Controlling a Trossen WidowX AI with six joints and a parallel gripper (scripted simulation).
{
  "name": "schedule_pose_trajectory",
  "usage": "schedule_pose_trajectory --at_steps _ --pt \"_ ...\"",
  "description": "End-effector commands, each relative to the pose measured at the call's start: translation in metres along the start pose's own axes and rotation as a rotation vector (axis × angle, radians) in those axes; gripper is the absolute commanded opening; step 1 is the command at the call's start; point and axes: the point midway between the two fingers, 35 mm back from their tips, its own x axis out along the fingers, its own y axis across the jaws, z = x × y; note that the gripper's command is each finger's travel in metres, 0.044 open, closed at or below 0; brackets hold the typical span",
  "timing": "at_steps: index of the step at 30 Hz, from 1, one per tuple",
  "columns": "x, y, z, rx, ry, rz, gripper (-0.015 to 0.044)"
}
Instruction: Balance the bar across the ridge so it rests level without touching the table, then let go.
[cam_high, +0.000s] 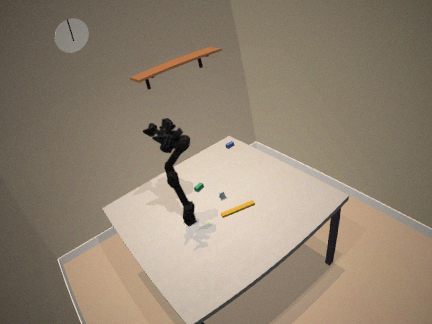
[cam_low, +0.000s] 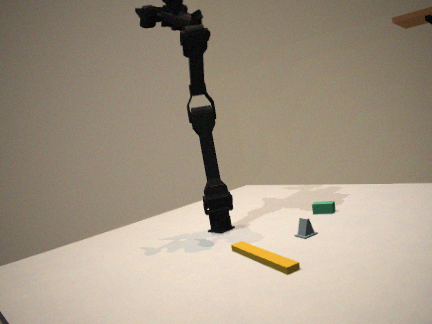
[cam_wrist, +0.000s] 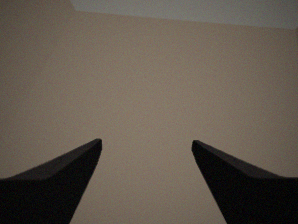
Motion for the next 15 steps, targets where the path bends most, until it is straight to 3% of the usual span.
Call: schedule_pose_trajectory --at_steps 1,4,15 --pt "0.000 0.000 0.001 0.000 -0.003 0.000 0.0374" --pt "-0.004 0.007 0.013 0.002 -0.053 0.007 0.0315" --pt "-0.051 0.064 0.089 0.028 -0.396 0.124 0.0315"
